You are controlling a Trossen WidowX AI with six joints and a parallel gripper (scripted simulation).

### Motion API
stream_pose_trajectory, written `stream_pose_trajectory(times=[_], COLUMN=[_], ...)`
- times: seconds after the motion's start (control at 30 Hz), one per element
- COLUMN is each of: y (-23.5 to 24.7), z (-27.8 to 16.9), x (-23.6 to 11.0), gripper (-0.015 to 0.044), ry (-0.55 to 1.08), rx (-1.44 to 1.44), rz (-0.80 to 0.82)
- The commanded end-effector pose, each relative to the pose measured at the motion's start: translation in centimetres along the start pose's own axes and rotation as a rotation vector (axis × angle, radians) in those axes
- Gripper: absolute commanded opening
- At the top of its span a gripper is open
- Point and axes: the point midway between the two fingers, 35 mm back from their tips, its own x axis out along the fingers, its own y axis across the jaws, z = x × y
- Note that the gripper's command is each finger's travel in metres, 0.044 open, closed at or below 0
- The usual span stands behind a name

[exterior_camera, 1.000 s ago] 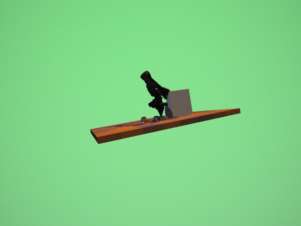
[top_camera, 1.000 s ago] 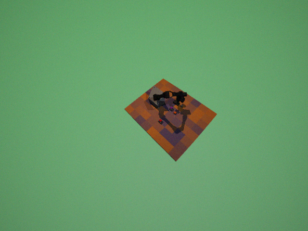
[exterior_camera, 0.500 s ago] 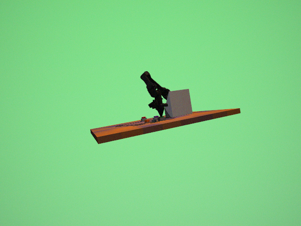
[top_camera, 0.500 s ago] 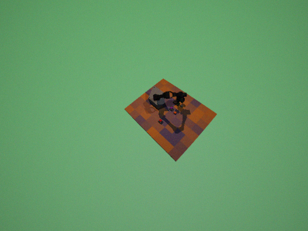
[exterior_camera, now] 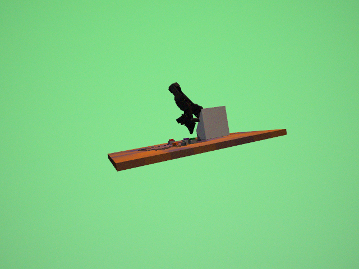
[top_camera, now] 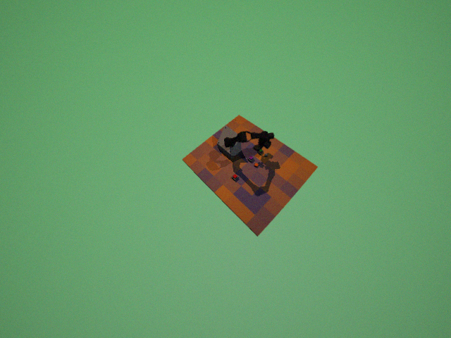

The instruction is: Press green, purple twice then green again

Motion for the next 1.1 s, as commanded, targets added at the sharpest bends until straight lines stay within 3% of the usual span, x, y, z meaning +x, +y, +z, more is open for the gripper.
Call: stream_pose_trajectory(times=[0.0,0.07,0.27,0.6,0.73,0.93,1.07], y=[0.2,0.1,-0.7,-12.6,-13.3,-13.5,-13.5], z=[0.1,0.0,0.1,-1.0,-1.2,-1.2,-1.3], x=[-3.0,-5.9,-6.3,-6.1,-6.0,0.0,0.2], gripper=[0.0020,0.0020,0.0020,0.0020,0.0020,0.0020,0.0020], ry=[0.003,0.004,0.004,0.006,0.006,0.006,0.006], rx=[0.004,0.004,0.003,0.001,0.001,0.001,0.001], rz=[0.006,0.006,0.006,-0.004,-0.005,-0.008,-0.009])
